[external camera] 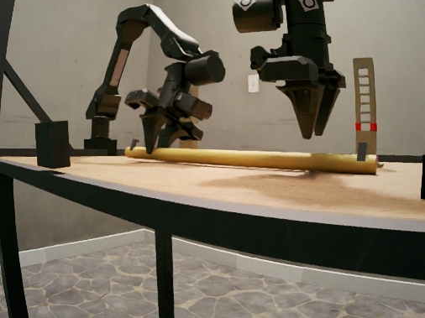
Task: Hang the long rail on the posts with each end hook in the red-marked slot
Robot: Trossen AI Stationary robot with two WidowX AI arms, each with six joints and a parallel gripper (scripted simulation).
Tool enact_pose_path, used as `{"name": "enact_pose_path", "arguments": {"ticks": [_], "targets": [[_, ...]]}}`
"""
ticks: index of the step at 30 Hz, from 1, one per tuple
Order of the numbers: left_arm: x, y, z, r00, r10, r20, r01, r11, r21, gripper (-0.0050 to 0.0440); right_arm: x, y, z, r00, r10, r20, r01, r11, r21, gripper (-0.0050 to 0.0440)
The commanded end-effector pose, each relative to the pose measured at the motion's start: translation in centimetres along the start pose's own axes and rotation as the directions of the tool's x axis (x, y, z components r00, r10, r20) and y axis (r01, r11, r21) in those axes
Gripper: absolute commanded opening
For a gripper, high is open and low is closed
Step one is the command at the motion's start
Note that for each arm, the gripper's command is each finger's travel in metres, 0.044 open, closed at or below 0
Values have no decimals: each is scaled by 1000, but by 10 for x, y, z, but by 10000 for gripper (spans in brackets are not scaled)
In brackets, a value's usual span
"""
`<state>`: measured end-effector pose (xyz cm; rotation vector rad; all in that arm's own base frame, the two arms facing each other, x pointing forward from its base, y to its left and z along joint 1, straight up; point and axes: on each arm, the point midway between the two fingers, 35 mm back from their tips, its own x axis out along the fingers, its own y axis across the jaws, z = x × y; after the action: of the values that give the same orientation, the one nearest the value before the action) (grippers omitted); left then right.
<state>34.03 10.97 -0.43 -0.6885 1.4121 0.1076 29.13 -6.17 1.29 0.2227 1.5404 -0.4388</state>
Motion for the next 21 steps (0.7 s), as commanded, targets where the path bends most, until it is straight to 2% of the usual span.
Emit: {"name": "enact_pose_path", "arguments": {"ticks": [1, 6, 12, 21], "targets": [[-4, -3, 3, 1000, -9, 13, 9, 1000, 12, -50, 1, 12, -6, 996, -94, -3, 94, 995, -9, 225], [-4, -3, 3, 1000, -9, 13, 9, 1000, 12, -50, 3, 17, -12, 990, -138, -3, 138, 990, -22, 225], [-4, -3, 3, 1000, -9, 13, 9, 1000, 12, -50, 4, 16, -11, 990, -138, -3, 137, 990, -22, 225], [-4, -3, 3, 1000, -9, 13, 9, 1000, 12, -50, 21, 12, -14, 990, -140, -11, 140, 990, -26, 225]]}}
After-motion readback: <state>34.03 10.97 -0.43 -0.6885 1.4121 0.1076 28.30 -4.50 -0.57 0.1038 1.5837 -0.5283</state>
